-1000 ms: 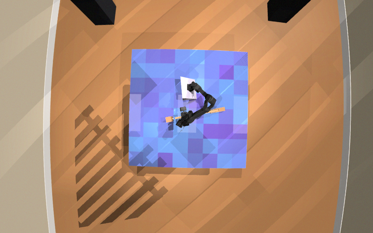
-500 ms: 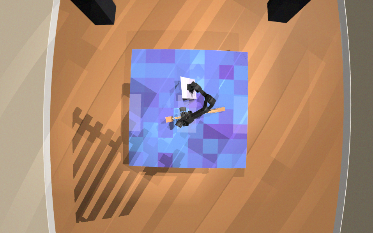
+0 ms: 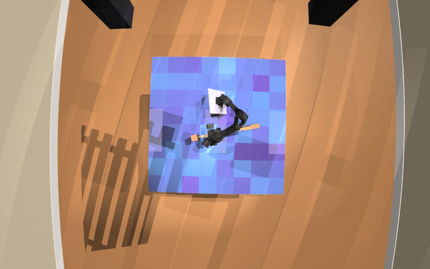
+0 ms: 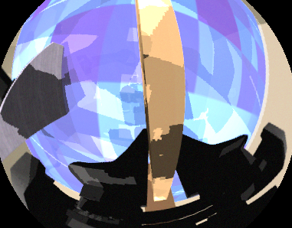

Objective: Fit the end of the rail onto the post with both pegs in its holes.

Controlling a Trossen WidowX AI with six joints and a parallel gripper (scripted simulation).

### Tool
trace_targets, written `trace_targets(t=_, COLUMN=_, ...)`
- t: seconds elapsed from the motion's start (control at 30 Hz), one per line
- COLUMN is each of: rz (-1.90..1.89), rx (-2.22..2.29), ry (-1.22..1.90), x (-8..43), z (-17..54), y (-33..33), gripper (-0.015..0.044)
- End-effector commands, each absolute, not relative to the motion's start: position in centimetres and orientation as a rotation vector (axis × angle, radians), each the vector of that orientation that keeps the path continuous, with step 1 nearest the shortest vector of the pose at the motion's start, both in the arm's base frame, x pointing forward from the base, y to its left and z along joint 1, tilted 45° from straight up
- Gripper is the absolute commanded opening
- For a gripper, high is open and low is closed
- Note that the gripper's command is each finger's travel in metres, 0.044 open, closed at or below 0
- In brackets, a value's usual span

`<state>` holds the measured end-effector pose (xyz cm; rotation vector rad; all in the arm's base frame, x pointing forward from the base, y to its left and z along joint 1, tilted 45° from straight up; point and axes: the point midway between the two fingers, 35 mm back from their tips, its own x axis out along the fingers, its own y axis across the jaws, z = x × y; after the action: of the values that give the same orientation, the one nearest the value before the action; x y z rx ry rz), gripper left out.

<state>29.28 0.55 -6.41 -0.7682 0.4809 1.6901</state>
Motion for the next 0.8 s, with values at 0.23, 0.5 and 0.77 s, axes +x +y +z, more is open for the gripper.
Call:
trace_targets(t=0.23, rz=1.682, rx=-0.776, ry=0.481, x=29.54, z=-6.64, y=-0.03, gripper=0.0)
trace_targets(t=0.5, rz=1.682, rx=-0.777, ry=0.481, x=29.59, z=-6.76, y=-0.21, gripper=0.0)
trace_targets(t=0.77, rz=1.682, rx=-0.777, ry=0.481, x=29.65, z=-6.93, y=-0.34, gripper=0.0)
